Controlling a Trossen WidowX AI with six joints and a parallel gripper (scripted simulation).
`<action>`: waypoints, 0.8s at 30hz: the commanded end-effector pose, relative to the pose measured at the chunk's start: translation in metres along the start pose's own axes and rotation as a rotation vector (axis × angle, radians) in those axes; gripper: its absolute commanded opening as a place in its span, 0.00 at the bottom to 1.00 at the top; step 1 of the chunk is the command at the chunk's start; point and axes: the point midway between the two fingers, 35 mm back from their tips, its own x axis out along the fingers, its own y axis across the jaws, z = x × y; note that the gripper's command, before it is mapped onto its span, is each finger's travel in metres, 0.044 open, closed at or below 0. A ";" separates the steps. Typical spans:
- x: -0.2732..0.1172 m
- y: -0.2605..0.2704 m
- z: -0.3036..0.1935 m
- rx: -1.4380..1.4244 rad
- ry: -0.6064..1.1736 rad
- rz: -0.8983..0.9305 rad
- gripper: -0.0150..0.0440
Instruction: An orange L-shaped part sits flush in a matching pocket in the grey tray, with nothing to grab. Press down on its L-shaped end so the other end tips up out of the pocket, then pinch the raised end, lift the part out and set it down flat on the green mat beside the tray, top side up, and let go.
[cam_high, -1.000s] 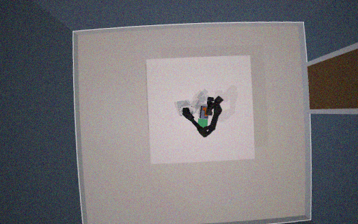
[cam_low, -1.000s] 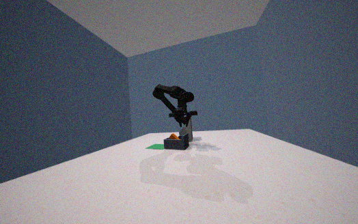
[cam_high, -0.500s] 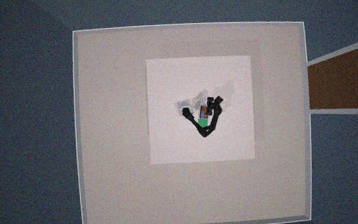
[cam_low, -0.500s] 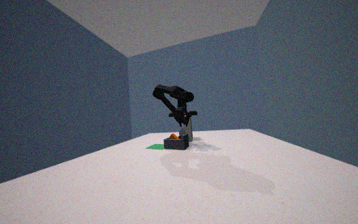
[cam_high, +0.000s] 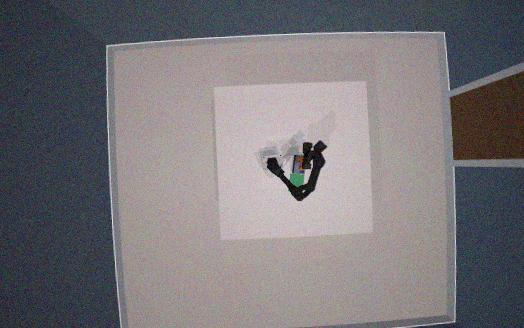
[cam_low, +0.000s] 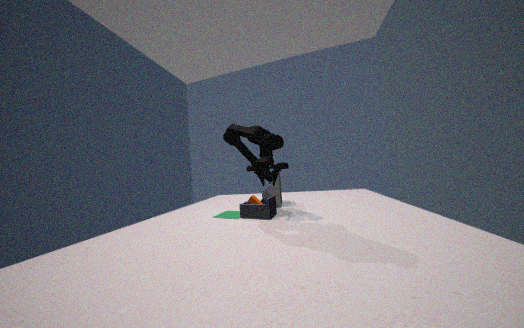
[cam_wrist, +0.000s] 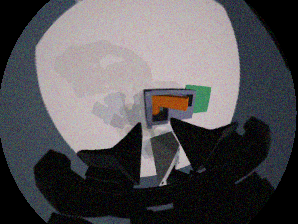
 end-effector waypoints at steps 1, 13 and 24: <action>-0.001 -0.008 0.002 -0.160 -0.003 0.002 0.73; -0.003 -0.060 0.008 -1.210 -0.005 0.003 0.73; -0.004 -0.075 0.007 -1.518 -0.005 0.001 0.73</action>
